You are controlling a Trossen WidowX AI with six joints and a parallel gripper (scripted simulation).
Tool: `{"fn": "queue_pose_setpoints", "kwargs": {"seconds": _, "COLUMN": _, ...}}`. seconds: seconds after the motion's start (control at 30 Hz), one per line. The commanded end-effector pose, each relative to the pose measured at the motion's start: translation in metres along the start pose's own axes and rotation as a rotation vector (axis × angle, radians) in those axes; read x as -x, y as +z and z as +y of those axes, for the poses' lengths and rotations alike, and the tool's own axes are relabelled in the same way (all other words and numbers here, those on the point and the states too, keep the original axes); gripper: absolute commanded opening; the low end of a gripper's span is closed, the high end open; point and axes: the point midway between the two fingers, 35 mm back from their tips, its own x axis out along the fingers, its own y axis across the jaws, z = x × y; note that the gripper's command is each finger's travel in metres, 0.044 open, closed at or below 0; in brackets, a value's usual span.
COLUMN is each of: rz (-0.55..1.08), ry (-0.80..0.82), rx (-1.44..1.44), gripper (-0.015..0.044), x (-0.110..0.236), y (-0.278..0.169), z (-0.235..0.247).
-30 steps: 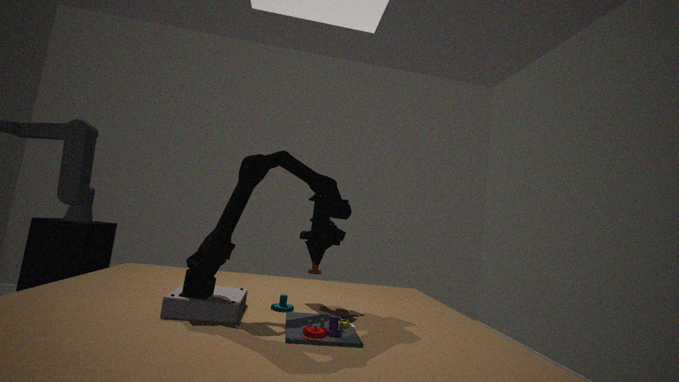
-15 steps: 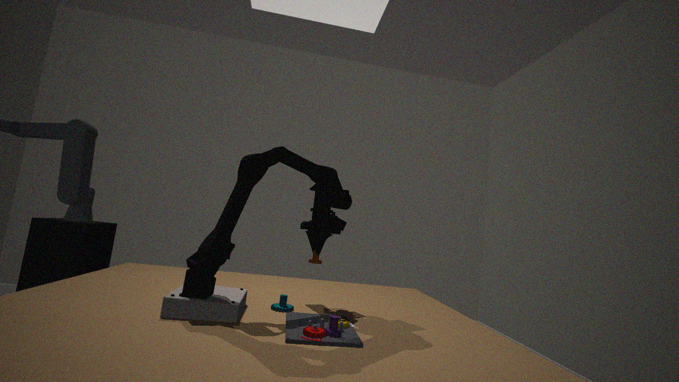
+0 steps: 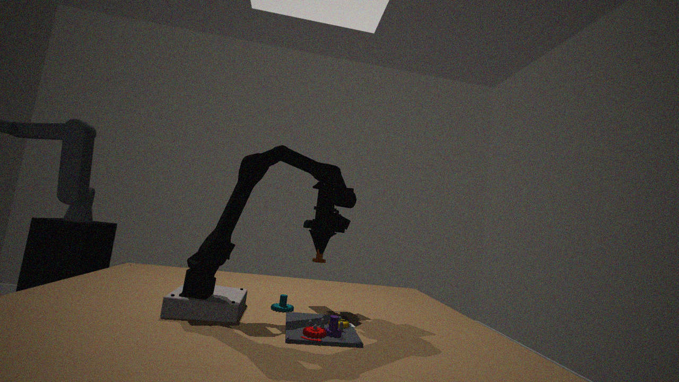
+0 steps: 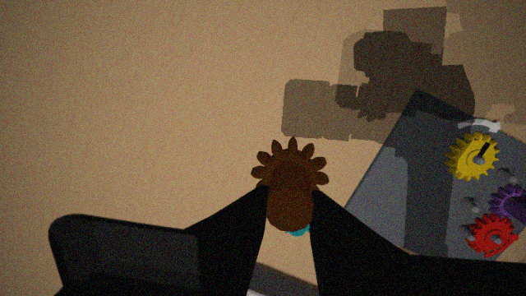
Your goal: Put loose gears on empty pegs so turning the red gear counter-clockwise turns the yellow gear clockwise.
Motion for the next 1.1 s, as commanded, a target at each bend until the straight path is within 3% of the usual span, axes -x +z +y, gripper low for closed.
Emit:
{"fn": "queue_pose_setpoints", "kwargs": {"seconds": 0.0, "rz": 0.002, "ry": -0.003, "rx": -0.005, "gripper": 0.0000, "x": -0.003, "y": 0.001, "z": -0.009}}
{"fn": "queue_pose_setpoints", "kwargs": {"seconds": 1.07, "rz": 0.004, "ry": -0.010, "rx": -0.008, "gripper": 0.0000, "x": -0.030, "y": 0.008, "z": -0.090}}
